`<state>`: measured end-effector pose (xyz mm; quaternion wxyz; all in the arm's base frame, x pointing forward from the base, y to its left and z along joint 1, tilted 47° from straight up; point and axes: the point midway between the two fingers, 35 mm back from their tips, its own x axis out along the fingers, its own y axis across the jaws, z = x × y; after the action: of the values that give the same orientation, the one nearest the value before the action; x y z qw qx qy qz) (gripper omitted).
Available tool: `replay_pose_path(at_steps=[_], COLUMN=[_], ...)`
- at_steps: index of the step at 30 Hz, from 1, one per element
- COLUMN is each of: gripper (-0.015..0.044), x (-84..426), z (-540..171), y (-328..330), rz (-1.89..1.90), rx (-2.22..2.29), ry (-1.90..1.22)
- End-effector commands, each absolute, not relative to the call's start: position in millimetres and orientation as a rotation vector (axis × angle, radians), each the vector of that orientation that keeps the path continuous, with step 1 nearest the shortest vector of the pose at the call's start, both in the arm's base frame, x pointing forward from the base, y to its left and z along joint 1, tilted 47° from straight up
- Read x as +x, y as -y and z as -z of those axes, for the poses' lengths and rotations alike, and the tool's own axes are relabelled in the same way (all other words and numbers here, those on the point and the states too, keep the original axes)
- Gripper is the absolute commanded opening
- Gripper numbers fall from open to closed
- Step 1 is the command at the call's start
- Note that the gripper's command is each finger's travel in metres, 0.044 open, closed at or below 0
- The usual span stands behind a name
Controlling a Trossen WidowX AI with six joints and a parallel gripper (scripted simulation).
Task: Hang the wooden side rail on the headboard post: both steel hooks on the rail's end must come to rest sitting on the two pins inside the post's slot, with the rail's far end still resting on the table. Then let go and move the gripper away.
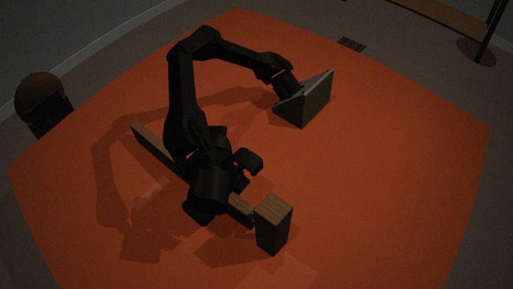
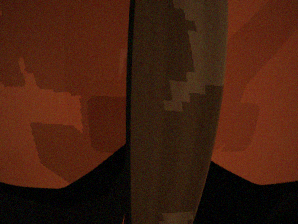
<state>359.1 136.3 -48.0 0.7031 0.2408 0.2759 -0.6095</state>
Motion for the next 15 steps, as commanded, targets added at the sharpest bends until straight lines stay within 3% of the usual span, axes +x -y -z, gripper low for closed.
replay_pose_path(at_steps=[1, 15], gripper=[0.0, 0.0], x=[358.4, 358.4], z=[45.1, 44.1], y=[-142.2, -143.6], rz=[1.345, 1.345], rx=[0.545, 0.545], ry=[-0.614, -0.614])
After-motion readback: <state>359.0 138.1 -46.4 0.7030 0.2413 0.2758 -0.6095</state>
